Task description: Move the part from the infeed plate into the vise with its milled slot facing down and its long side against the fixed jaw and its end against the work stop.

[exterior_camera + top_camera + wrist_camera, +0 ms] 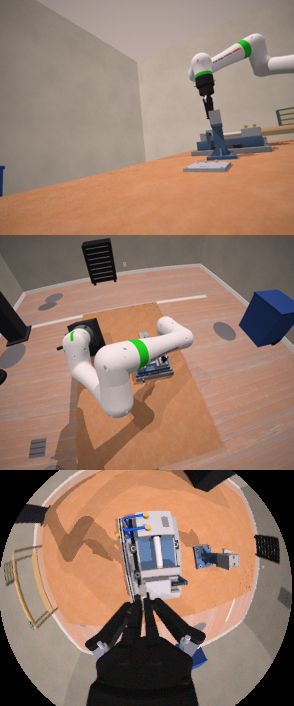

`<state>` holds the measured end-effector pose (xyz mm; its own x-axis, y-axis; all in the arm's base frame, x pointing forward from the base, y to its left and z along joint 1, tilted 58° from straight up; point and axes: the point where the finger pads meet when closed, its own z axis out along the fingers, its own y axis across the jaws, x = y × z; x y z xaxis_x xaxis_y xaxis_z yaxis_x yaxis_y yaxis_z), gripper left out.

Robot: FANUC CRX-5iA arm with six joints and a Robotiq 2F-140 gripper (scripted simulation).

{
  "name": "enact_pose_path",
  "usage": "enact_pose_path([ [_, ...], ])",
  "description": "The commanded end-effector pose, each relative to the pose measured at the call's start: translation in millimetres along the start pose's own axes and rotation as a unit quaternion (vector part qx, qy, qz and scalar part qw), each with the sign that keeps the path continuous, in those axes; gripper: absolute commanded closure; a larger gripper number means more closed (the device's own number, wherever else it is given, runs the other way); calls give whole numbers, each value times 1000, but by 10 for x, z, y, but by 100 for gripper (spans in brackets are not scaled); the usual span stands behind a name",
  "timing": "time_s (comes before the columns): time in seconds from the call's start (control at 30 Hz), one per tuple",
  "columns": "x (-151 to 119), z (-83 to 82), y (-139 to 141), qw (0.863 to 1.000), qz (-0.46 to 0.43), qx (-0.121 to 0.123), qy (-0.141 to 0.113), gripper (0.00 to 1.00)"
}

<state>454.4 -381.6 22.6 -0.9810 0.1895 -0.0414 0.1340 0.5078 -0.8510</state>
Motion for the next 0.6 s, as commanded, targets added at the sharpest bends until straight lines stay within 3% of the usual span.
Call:
enact_pose_path([
  [0.0, -2, -2, 12, 1000, 0, 0, 0, 100],
  [0.57, -2, -2, 57, 1000, 0, 0, 0, 100],
])
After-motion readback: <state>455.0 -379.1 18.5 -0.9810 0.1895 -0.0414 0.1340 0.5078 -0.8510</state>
